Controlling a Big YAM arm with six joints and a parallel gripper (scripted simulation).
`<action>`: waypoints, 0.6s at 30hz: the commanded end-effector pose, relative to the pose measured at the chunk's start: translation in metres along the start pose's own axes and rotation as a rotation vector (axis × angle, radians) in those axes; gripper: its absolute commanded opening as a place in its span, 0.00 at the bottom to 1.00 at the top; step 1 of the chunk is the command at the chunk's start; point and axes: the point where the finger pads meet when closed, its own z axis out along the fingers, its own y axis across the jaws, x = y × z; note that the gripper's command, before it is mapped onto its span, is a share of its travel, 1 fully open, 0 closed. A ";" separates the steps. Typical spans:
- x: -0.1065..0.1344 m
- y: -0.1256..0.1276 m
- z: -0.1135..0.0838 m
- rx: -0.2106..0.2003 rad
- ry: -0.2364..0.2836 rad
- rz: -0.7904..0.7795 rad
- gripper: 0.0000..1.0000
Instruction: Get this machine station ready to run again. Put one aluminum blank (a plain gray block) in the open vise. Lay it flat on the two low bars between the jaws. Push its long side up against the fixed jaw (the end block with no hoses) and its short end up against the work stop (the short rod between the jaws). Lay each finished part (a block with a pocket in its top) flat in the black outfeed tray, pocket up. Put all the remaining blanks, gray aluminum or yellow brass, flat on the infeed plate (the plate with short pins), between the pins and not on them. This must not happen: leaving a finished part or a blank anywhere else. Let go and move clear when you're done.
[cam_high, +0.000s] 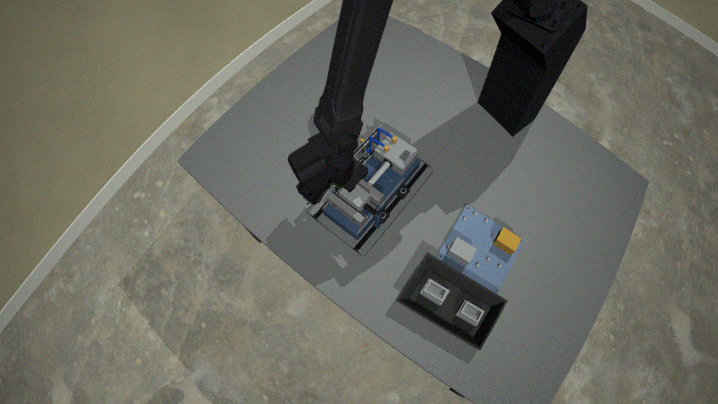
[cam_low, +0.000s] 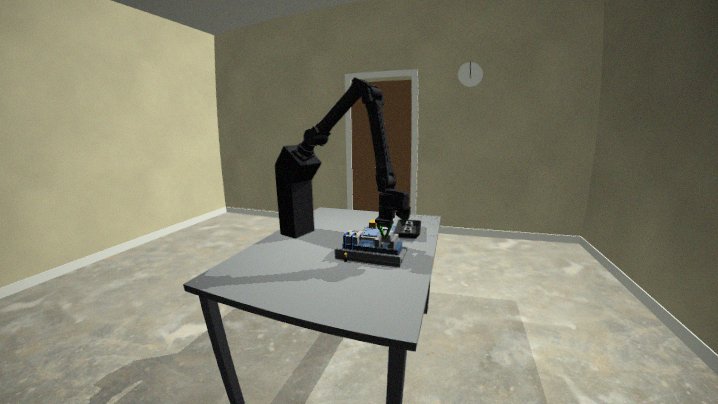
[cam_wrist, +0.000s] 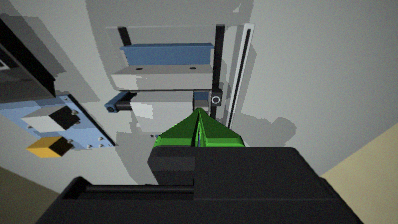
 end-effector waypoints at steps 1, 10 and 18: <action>-0.017 0.013 -0.014 -0.005 -0.036 -0.013 0.00; -0.016 0.014 -0.014 -0.007 -0.034 -0.013 0.00; -0.016 0.014 -0.014 -0.007 -0.035 -0.013 0.00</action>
